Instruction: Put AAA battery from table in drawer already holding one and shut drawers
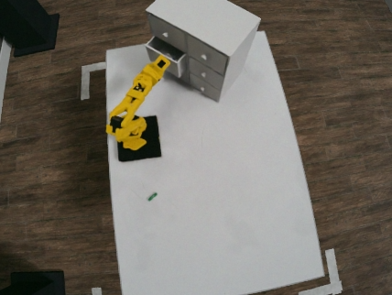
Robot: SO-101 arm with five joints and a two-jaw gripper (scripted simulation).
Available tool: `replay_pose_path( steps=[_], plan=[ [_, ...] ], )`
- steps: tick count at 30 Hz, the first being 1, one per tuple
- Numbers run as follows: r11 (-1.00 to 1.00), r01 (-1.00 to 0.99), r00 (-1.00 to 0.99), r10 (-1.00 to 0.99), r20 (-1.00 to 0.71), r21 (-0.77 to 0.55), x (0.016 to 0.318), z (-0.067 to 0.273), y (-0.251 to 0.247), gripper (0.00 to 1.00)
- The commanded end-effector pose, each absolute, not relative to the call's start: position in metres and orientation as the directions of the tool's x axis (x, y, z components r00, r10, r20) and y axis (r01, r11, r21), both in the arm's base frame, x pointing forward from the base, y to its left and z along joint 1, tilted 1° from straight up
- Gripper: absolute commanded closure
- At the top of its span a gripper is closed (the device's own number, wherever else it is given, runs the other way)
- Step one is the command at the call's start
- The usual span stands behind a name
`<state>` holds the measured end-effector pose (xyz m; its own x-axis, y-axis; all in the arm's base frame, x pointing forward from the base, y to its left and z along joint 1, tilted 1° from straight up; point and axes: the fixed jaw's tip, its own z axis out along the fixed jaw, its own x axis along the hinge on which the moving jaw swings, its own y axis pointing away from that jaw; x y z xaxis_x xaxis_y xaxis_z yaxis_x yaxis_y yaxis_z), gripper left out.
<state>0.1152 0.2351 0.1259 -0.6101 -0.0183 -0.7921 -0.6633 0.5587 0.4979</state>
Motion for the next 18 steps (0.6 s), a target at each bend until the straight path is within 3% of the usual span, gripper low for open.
replay_pose_path(
  steps=[1, 18],
  plan=[
    [0.541, -0.678, -0.610, -0.034, -0.792, 0.498, 0.1070, 0.1260, 0.2339, 1.00],
    [0.538, -0.680, -0.610, -0.037, -0.792, 0.498, 0.1048, 0.1259, 0.2314, 1.00]
  ],
)
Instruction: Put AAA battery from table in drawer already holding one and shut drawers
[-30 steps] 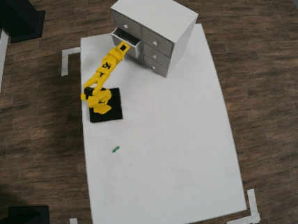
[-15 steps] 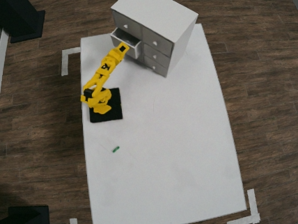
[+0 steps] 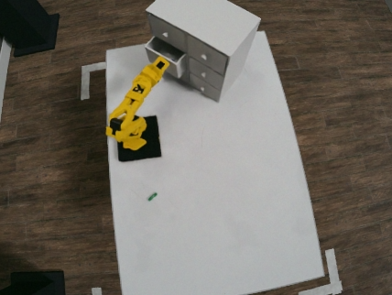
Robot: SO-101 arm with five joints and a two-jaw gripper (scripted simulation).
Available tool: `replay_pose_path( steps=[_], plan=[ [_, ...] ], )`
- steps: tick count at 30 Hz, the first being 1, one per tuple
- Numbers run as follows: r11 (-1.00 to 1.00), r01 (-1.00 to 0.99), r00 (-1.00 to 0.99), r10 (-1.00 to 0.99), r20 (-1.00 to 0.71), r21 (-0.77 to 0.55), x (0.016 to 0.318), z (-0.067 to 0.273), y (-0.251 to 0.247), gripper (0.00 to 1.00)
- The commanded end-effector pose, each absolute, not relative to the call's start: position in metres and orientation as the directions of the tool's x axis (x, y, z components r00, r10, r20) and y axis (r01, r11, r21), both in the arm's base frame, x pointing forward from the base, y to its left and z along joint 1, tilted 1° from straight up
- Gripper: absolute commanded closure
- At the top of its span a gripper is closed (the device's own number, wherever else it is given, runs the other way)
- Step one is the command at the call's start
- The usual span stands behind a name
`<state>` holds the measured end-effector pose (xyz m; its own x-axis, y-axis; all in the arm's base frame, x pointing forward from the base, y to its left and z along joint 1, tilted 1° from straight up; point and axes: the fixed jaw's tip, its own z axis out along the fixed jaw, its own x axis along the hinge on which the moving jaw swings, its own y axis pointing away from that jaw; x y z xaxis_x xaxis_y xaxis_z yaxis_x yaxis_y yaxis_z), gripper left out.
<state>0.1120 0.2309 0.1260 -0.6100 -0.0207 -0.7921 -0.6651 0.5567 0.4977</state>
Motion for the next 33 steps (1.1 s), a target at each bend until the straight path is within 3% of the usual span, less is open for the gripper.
replay_pose_path(
  steps=[1, 33],
  plan=[
    [0.538, -0.680, -0.610, -0.037, -0.792, 0.498, 0.1048, 0.1259, 0.2314, 1.00],
    [0.531, -0.685, -0.609, -0.043, -0.792, 0.499, 0.0982, 0.1259, 0.2243, 1.00]
  ],
)
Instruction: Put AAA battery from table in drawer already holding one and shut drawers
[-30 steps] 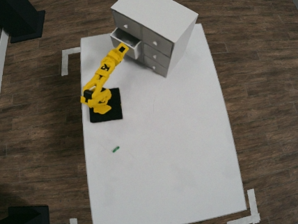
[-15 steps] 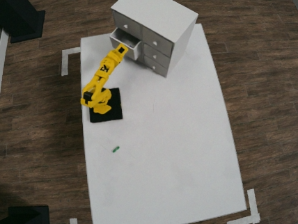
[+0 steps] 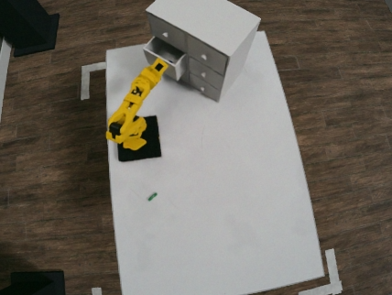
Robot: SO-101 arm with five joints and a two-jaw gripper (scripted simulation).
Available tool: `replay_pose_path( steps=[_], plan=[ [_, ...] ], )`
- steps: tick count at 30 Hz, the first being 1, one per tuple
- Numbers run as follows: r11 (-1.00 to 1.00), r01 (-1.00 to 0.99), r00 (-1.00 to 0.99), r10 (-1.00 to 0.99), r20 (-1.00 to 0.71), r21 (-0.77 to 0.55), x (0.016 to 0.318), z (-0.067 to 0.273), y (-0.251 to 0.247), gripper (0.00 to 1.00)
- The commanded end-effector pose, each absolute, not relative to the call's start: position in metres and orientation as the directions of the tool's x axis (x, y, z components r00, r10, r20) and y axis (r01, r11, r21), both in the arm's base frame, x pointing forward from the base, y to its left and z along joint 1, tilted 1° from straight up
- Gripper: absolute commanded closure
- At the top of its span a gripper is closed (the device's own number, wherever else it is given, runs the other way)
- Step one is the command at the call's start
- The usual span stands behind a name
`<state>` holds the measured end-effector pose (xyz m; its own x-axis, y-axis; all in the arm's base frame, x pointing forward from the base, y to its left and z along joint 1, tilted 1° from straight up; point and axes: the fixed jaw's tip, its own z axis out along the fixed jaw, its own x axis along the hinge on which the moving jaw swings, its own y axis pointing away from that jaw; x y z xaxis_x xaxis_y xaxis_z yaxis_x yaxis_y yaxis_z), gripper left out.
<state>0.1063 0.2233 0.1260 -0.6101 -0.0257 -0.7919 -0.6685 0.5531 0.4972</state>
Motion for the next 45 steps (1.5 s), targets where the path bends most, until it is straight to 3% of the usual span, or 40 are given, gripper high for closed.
replay_pose_path(
  steps=[1, 45],
  plan=[
    [0.531, -0.685, -0.609, -0.043, -0.792, 0.499, 0.0982, 0.1259, 0.2243, 1.00],
    [0.526, -0.689, -0.609, -0.048, -0.792, 0.499, 0.0943, 0.1259, 0.2200, 0.97]
  ],
)
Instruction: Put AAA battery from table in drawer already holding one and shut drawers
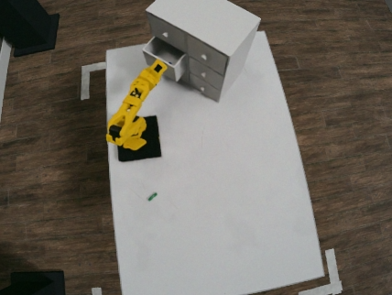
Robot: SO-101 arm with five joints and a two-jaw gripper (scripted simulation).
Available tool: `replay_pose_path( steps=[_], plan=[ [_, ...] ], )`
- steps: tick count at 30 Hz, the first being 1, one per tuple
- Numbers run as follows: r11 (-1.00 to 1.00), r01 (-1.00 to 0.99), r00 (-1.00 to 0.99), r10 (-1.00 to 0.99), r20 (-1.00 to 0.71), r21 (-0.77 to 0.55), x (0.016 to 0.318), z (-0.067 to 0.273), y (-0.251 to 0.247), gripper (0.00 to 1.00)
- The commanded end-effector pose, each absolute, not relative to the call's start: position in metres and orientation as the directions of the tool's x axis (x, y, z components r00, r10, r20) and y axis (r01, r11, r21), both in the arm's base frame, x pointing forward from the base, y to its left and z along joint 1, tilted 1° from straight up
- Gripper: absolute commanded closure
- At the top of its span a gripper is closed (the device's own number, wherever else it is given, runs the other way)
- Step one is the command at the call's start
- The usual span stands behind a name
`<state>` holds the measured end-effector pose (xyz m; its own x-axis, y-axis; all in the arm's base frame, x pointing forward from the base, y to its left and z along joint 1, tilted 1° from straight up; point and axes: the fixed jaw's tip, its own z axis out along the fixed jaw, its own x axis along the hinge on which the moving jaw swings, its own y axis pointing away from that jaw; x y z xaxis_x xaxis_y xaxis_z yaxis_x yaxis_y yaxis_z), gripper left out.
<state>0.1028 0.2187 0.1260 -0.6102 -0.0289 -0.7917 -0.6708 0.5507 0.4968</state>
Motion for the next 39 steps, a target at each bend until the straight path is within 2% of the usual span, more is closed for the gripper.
replay_pose_path(
  steps=[1, 28, 39],
  plan=[
    [0.526, -0.689, -0.609, -0.048, -0.792, 0.499, 0.094, 0.126, 0.220, 0.96],
    [0.526, -0.689, -0.609, -0.048, -0.792, 0.499, 0.094, 0.126, 0.220, 0.79],
    [0.501, -0.710, -0.602, -0.068, -0.795, 0.495, 0.079, 0.130, 0.203, 0.79]
  ],
)
